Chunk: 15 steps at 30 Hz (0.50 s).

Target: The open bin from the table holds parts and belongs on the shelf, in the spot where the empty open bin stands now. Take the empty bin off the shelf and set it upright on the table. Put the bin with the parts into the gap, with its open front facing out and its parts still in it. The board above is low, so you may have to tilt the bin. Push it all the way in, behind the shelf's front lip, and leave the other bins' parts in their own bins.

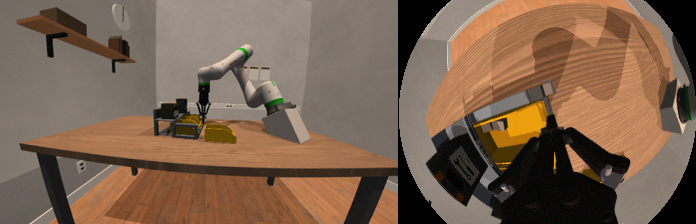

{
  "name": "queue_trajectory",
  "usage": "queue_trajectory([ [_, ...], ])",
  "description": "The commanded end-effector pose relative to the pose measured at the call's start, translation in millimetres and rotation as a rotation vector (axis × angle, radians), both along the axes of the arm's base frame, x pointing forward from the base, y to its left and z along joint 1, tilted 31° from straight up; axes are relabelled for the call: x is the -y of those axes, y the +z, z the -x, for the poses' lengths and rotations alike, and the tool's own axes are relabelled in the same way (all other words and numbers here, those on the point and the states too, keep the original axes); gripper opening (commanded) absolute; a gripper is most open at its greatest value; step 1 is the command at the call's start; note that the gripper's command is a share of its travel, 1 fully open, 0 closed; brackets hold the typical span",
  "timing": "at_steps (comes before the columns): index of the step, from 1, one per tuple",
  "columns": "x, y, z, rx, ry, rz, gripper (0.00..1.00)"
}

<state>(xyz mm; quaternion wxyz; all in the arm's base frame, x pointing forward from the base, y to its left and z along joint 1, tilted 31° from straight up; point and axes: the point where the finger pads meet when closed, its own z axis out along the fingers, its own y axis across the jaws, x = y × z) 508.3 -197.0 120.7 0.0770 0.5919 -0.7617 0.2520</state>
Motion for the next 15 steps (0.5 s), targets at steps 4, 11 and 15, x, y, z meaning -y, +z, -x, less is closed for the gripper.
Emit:
queue_trajectory([
  [4, -0.3, 0.8, -0.6, 0.001, 0.001, 0.000, 0.10],
  [11, -1.1, 1.5, 0.9, 0.001, 0.001, 0.000, 0.10],
  [15, -3.2, 3.4, 4.5, 0.001, 0.001, 0.000, 0.10],
])
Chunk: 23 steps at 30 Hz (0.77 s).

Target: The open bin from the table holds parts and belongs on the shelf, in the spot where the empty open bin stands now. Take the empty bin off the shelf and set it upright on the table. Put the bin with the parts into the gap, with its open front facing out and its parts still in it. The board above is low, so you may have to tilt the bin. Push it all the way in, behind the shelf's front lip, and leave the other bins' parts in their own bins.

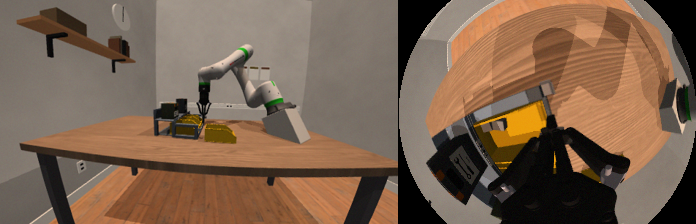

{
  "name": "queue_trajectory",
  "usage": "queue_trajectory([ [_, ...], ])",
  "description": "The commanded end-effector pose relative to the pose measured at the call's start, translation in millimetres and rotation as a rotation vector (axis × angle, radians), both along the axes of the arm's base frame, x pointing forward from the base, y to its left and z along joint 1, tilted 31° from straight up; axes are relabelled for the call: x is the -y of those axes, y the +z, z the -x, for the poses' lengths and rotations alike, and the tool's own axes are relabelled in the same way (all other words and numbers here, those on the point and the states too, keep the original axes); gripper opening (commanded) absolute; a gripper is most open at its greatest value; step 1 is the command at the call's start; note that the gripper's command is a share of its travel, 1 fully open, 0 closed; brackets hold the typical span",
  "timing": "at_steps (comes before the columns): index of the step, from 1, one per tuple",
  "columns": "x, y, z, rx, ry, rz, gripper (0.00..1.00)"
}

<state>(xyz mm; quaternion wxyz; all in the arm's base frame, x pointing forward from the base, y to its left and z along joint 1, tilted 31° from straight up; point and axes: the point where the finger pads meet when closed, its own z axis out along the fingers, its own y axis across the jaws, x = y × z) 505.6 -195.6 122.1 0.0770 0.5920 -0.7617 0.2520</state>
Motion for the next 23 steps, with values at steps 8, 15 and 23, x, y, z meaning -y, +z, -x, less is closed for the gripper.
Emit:
queue_trajectory([
  [8, -7, 6, 10, 0.002, 0.001, 0.000, 0.10],
  [15, -11, 10, 18, 0.002, 0.001, 0.000, 0.10],
  [23, -12, 12, 19, 0.002, 0.001, 0.000, 0.10],
])
